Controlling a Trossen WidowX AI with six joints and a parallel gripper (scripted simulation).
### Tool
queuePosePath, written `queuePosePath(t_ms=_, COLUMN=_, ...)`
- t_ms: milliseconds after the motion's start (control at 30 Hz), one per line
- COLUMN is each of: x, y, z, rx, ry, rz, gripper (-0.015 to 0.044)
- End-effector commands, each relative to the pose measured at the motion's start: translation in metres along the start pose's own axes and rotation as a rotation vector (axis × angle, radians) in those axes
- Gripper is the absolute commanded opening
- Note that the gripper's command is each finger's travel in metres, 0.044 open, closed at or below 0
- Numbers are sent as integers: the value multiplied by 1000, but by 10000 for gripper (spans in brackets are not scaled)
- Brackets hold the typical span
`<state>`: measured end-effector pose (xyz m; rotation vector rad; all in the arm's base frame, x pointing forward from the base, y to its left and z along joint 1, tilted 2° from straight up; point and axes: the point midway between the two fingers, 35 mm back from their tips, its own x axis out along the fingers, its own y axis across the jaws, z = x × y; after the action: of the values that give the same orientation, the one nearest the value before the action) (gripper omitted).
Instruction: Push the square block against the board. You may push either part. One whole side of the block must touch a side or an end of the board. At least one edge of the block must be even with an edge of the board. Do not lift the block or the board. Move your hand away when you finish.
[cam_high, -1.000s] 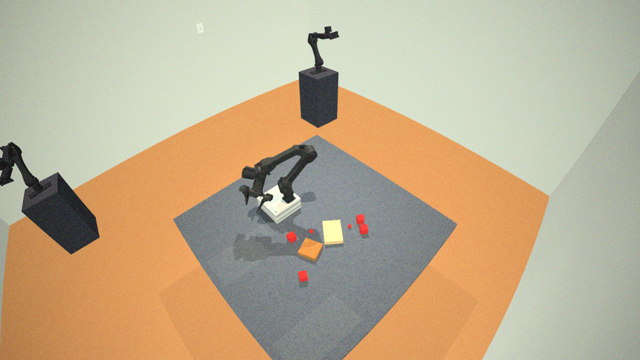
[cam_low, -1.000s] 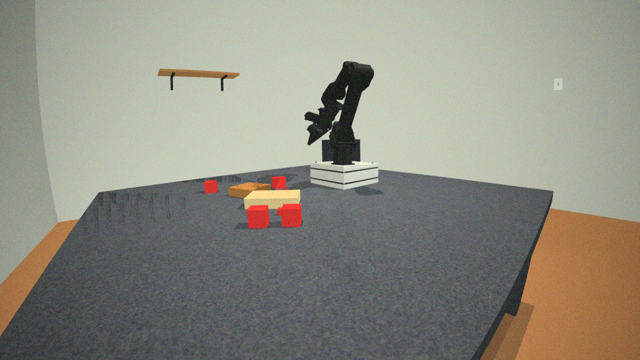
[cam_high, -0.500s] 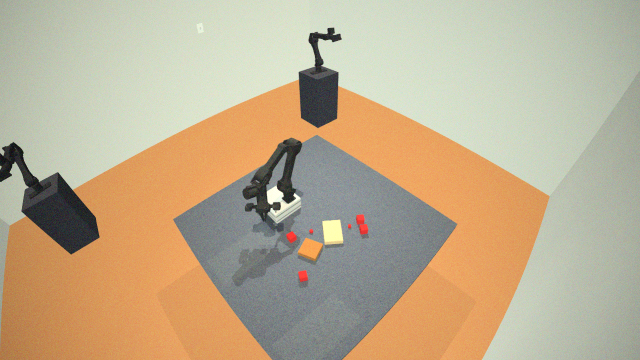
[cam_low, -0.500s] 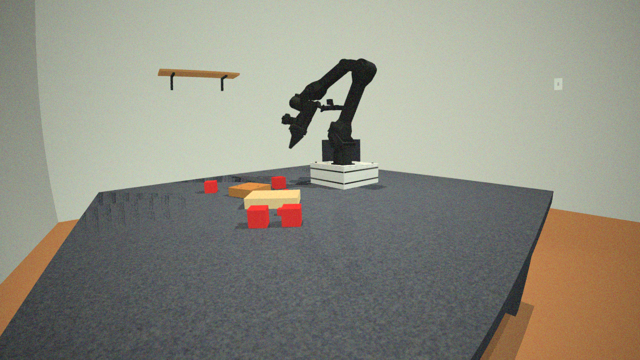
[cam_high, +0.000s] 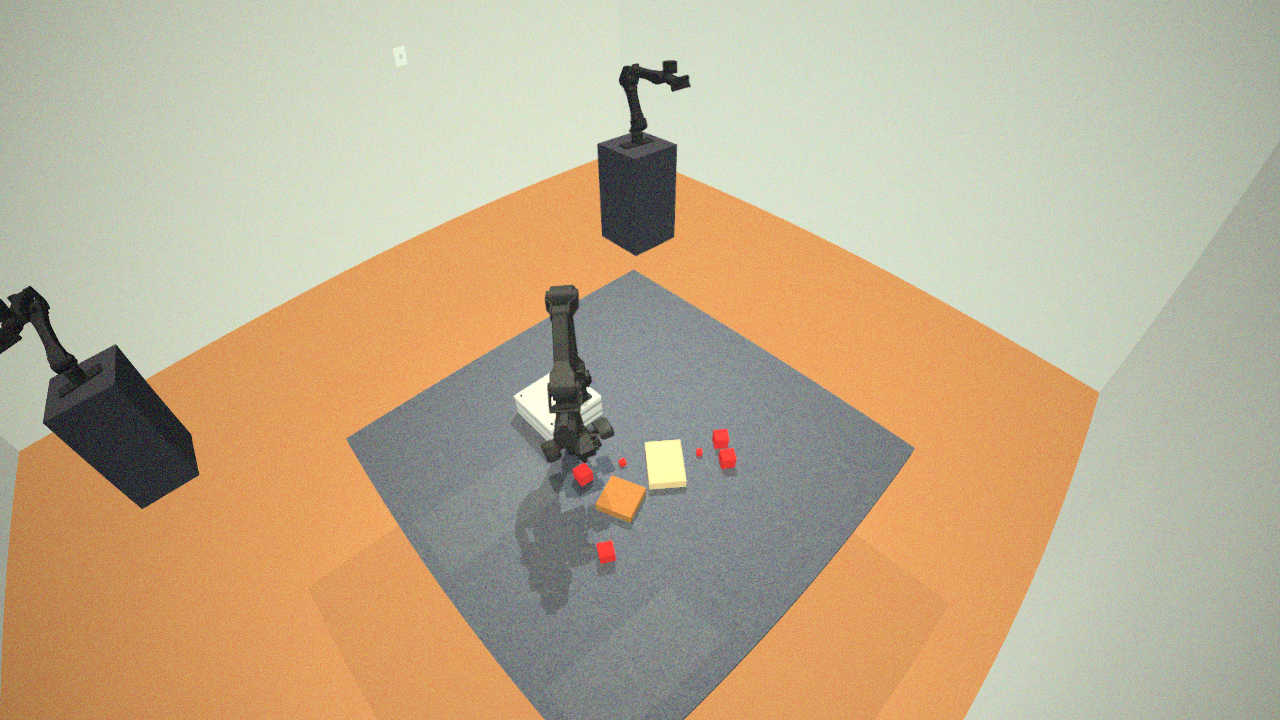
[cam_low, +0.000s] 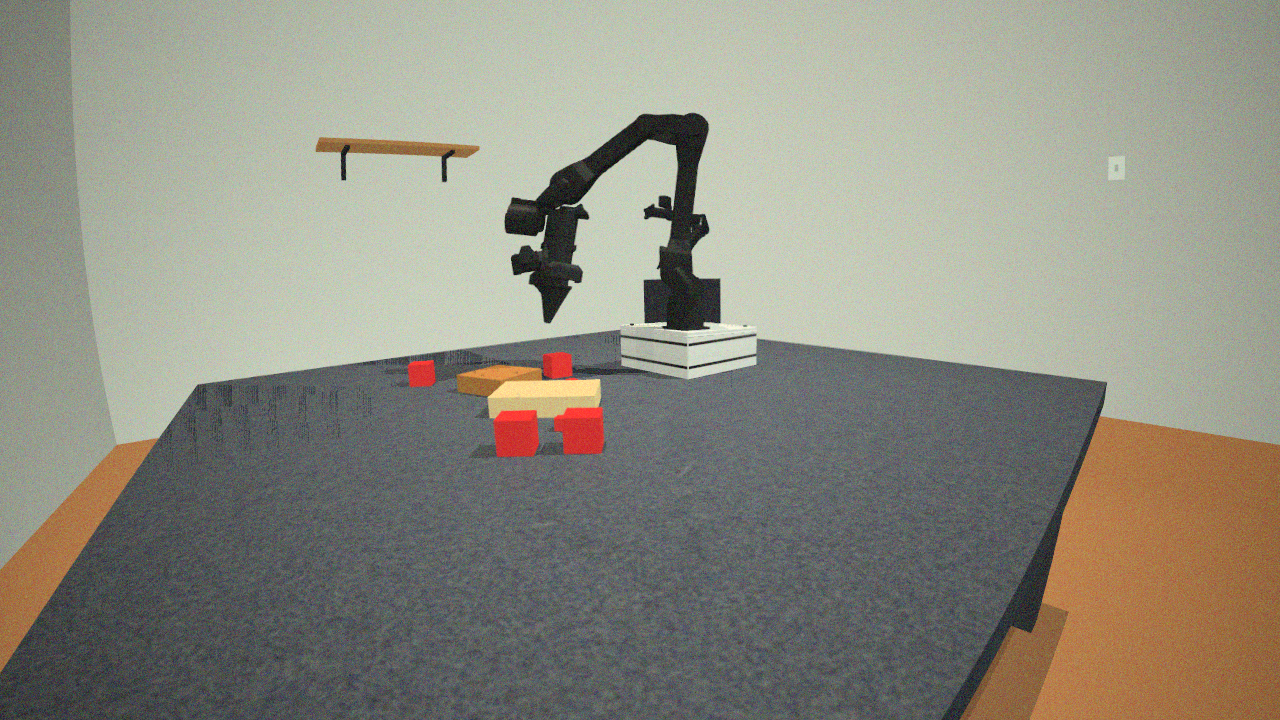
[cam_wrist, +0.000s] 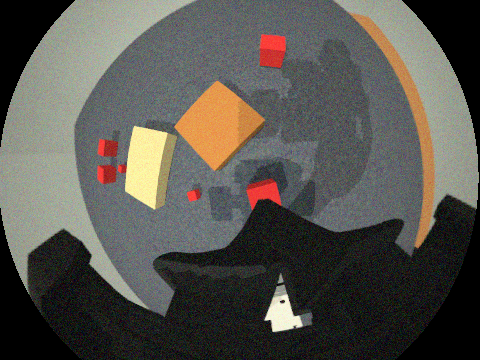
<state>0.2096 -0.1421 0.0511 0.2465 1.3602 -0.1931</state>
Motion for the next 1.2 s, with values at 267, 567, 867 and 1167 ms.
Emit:
queuePosePath(t_ms=267, x=38, y=85, z=19, rx=-215, ry=158, rz=-23, gripper=0)
queuePosePath(t_ms=567, x=65, y=124, z=17, rx=-267, ry=209, rz=-44, gripper=0)
queuePosePath(t_ms=867, x=106, y=121, z=6, rx=-267, ry=210, rz=-44, gripper=0)
queuePosePath(t_ms=1167, x=103, y=117, z=-5, rx=-267, ry=211, rz=-44, gripper=0)
